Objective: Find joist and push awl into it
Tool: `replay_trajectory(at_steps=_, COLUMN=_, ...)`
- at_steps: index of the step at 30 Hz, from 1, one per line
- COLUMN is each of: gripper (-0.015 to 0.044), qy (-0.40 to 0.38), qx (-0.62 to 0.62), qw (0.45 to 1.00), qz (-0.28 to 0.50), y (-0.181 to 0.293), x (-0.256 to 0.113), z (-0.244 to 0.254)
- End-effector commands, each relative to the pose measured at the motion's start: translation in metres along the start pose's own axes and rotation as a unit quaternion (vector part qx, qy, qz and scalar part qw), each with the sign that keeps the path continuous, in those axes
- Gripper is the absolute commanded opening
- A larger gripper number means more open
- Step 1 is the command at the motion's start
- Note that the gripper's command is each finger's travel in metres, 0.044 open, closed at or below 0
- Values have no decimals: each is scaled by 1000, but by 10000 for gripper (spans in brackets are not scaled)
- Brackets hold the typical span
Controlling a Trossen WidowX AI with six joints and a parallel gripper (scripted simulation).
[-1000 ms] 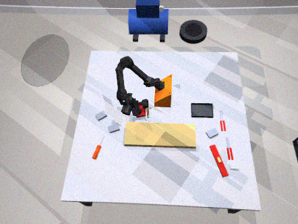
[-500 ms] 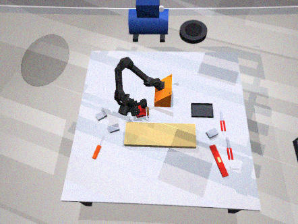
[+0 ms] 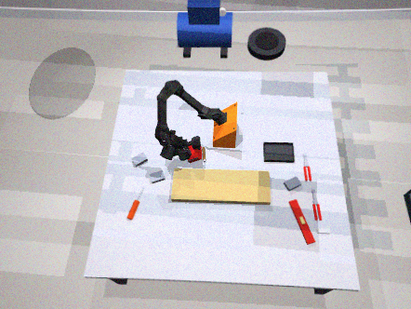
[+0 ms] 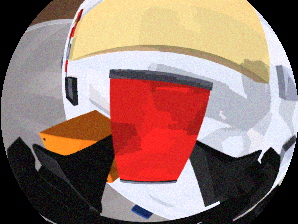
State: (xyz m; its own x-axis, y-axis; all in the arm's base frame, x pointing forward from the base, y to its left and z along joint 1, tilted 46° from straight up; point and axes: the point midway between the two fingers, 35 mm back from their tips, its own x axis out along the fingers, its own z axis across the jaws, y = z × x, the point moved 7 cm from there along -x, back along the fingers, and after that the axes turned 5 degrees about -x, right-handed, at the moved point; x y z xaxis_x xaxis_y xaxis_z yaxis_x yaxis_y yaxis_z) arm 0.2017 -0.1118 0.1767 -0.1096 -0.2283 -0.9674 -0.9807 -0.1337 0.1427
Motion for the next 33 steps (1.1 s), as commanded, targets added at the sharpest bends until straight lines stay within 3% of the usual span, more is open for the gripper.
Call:
replay_trajectory(at_steps=1, gripper=0, qy=-15, qx=-5, qw=1000, qz=-2, y=0, x=-1, z=-2)
replay_trajectory(at_steps=33, gripper=0, qy=-141, qx=-15, qw=990, qz=-17, y=2, x=2, z=-27)
